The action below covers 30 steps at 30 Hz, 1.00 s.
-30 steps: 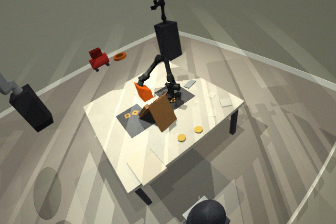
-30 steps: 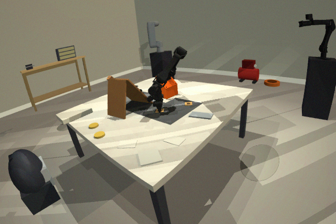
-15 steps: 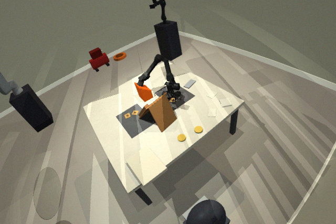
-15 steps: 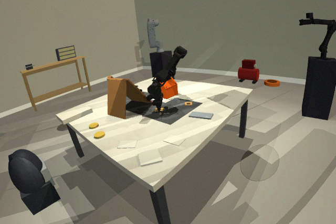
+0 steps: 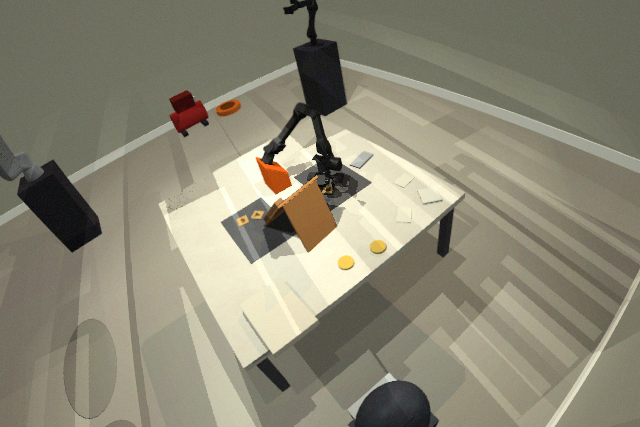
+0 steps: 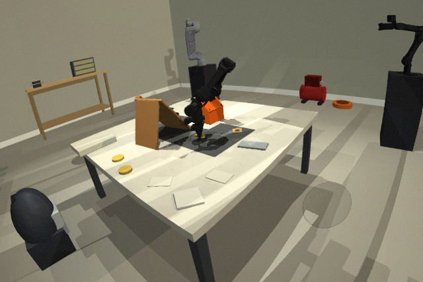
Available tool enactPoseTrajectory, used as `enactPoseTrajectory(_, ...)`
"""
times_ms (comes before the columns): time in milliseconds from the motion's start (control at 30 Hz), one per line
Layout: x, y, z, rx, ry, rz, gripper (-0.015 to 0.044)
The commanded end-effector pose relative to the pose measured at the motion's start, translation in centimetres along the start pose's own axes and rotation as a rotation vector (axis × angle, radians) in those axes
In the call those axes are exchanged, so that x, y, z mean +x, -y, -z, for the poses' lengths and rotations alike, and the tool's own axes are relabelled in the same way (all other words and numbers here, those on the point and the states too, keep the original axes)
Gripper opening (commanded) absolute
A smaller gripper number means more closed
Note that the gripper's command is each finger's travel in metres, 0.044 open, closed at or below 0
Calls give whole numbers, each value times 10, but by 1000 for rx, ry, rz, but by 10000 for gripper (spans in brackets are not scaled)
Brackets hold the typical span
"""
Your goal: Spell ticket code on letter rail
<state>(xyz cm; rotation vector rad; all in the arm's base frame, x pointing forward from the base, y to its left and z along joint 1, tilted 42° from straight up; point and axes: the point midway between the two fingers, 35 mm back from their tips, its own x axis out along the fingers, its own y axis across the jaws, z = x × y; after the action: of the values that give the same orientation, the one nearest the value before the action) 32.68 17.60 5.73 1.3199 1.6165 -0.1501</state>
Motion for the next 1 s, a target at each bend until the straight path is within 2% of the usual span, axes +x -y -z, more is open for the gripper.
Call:
enactPoseTrajectory(0, -3, 0, 0, -4, -4, -2, 0)
enactPoseTrajectory(467, -10, 1, -2, -4, 2, -2, 0)
enactPoseTrajectory(967, -51, 2, -23, -363, 199, -220, 0)
